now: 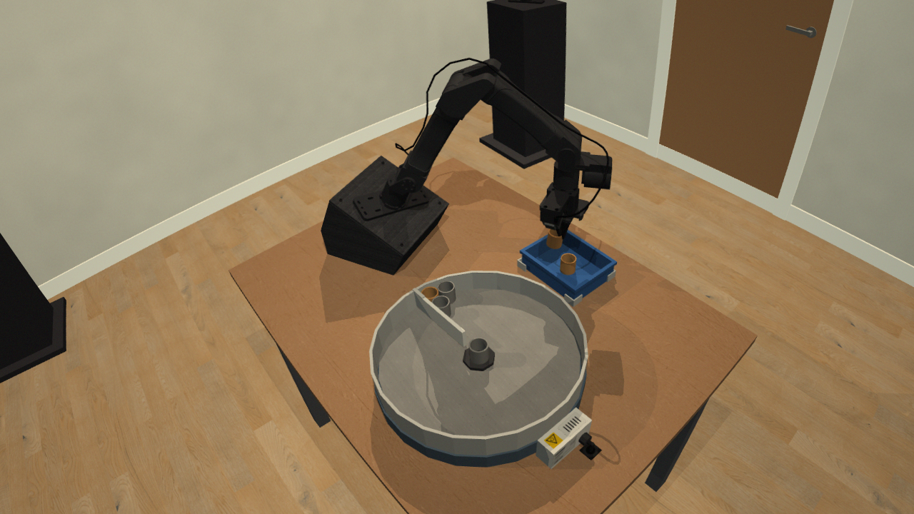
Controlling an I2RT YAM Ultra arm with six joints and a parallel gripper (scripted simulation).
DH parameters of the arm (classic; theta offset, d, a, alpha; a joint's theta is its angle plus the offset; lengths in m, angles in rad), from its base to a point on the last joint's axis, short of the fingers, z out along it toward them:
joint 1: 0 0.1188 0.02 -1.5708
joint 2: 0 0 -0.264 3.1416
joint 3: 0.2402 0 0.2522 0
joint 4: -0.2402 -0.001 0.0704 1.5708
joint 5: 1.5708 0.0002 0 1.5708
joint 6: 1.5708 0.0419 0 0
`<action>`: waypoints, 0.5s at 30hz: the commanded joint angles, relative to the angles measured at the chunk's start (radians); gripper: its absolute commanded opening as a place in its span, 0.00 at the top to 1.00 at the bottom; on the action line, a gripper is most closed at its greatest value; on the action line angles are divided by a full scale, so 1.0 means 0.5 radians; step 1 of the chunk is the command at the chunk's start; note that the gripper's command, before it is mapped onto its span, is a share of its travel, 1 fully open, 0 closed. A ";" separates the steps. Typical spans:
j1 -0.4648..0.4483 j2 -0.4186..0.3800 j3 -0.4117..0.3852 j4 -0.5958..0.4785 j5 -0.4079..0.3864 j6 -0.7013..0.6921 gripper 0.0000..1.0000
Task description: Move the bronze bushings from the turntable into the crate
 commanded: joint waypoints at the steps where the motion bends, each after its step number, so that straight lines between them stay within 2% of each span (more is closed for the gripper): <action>1: 0.021 -0.066 0.015 0.008 0.009 -0.001 1.00; 4: 0.029 -0.064 -0.033 0.027 0.014 0.007 1.00; 15: 0.020 -0.065 -0.001 0.003 0.014 0.008 1.00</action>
